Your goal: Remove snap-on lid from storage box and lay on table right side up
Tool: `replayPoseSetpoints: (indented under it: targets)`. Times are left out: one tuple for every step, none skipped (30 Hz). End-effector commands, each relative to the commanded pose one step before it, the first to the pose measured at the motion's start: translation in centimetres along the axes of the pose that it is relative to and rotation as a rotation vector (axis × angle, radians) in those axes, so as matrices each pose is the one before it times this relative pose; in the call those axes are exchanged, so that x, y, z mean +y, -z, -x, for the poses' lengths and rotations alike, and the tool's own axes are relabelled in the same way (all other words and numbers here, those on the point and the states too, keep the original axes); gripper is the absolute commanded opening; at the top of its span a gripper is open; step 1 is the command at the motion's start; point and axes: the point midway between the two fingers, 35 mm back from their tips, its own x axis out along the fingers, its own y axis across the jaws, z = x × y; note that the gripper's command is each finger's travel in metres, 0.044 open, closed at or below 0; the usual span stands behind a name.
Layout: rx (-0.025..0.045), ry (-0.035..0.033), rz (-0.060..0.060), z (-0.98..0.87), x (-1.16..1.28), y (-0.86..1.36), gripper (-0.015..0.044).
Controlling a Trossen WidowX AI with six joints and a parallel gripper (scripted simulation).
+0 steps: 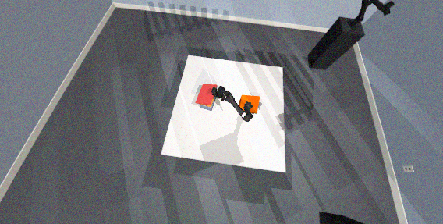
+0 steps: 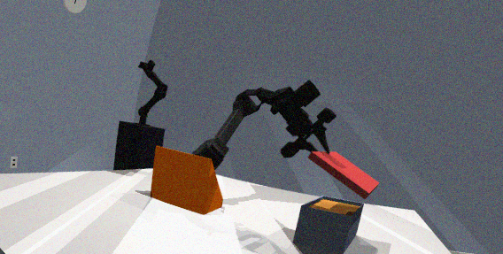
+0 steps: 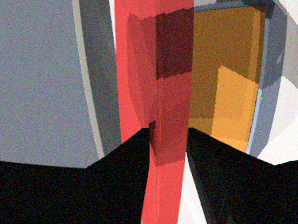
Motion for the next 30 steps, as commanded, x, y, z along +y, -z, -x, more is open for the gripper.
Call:
replayPoseSetpoints:
  targets:
    - [0.00203, -0.01244, 0.0107, 0.128, 0.210, -0.129, 0.0000]
    - [-0.00006, -0.00004, 0.0001, -0.105, -0.238, -0.346, 0.0000]
    - [-0.00007, -0.00003, 0.0001, -0.028, -0.088, -0.258, 0.0000]
    - [-0.00007, -0.00002, 0.0001, -0.001, -0.030, -0.202, 0.0000]
    - [-0.00007, -0.00002, 0.0001, 0.006, -0.015, -0.196, 0.0000]
    - [-0.00008, -0.00002, 0.0001, 0.009, -0.011, -0.199, 0.0000]
    - [-0.00008, -0.00002, 0.0001, 0.010, -0.009, -0.200, 0.0000]
    - [-0.00008, -0.00002, 0.0001, 0.011, -0.008, -0.201, 0.0000]
    - [-0.00008, -0.00002, 0.0001, 0.011, -0.008, -0.201, 0.0000]
    - [-0.00008, -0.00002, 0.0001, 0.011, -0.008, -0.201, 0.0000]
    - [-0.00008, -0.00002, 0.0001, 0.011, -0.008, -0.201, 0.0000]
    - [-0.00008, -0.00002, 0.0001, 0.011, -0.008, -0.201, 0.0000]
    - [-0.00008, -0.00002, 0.0001, 0.011, -0.008, -0.201, 0.0000]
    - [-0.00008, -0.00002, 0.0001, 0.011, -0.008, -0.200, 0.0000]
    - [-0.00008, -0.00002, 0.0001, 0.011, -0.008, -0.200, 0.0000]
    - [-0.00008, -0.00003, 0.0001, 0.011, -0.008, -0.200, 0.0000]
    - [-0.00008, -0.00003, 0.0001, 0.011, -0.008, -0.200, 0.0000]
    - [-0.00008, -0.00003, 0.0001, 0.011, -0.008, -0.200, 0.0000]
    - [-0.00008, -0.00003, 0.0001, 0.011, -0.008, -0.201, 0.0000]
    - [-0.00008, -0.00003, 0.0001, 0.011, -0.008, -0.201, 0.0000]
    - [-0.00008, -0.00003, 0.0001, 0.011, -0.008, -0.201, 0.0000]
    - [-0.00008, -0.00003, 0.0001, 0.011, -0.008, -0.201, 0.0000]
    - [-0.00008, -0.00003, 0.0001, 0.011, -0.008, -0.201, 0.0000]
    - [-0.00008, -0.00003, 0.0001, 0.011, -0.008, -0.201, 0.0000]
    - [-0.00008, -0.00003, 0.0001, 0.011, -0.008, -0.201, 0.0000]
    - [-0.00008, -0.00003, 0.0001, 0.011, -0.008, -0.201, 0.0000]
    - [-0.00008, -0.00003, 0.0001, 0.011, -0.008, -0.201, 0.0000]
    - [-0.00008, -0.00003, 0.0001, 0.011, -0.008, -0.200, 0.0000]
    - [-0.00008, -0.00003, 0.0001, 0.011, -0.008, -0.200, 0.0000]
    - [-0.00008, -0.00003, 0.0001, 0.011, -0.008, -0.200, 0.0000]
